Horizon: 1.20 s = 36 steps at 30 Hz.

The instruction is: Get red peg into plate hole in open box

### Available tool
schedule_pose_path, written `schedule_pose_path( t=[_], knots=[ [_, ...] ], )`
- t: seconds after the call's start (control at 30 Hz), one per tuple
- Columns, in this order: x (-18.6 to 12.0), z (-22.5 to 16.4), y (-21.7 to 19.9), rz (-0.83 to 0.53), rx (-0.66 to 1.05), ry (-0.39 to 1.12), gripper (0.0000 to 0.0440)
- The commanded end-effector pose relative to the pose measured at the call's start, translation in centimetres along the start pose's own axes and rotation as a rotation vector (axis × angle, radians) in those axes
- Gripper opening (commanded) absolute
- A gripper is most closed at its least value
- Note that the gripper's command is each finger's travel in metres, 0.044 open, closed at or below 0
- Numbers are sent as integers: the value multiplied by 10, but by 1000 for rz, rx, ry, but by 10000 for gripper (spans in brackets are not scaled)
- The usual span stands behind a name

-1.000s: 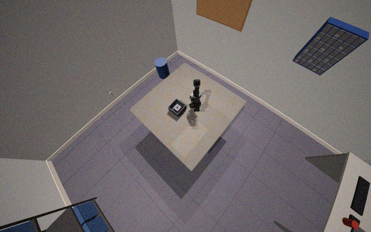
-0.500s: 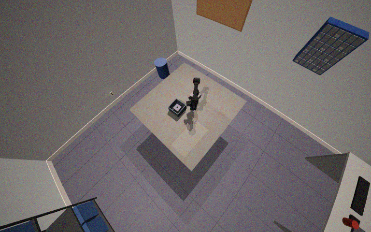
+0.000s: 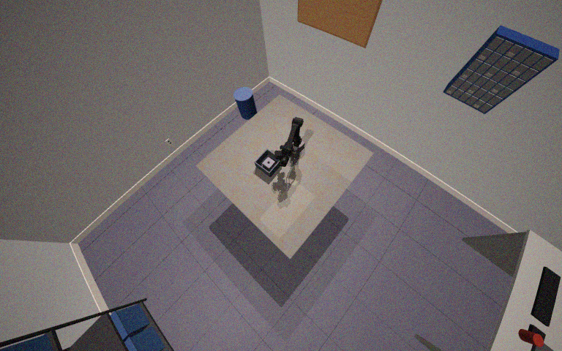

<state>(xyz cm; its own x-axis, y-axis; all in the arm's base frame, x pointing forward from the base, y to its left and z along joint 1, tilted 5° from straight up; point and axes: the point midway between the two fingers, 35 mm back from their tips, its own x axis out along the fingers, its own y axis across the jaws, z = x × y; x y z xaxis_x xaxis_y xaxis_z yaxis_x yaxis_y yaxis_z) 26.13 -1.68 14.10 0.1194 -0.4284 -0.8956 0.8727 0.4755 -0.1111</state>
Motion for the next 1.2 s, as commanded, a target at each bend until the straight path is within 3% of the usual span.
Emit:
schedule_pose_path(
  t=[0.0, 0.57, 1.03, 1.17],
  knots=[
    [6, 15, 2, -1, 21, -11, 0],
    [56, 74, 8, 29, 42, 4, 0],
    [96, 87, 16, 82, -80, 65, 0],
    [106, 82, 17, 90, -125, 97, 40]
  ],
)
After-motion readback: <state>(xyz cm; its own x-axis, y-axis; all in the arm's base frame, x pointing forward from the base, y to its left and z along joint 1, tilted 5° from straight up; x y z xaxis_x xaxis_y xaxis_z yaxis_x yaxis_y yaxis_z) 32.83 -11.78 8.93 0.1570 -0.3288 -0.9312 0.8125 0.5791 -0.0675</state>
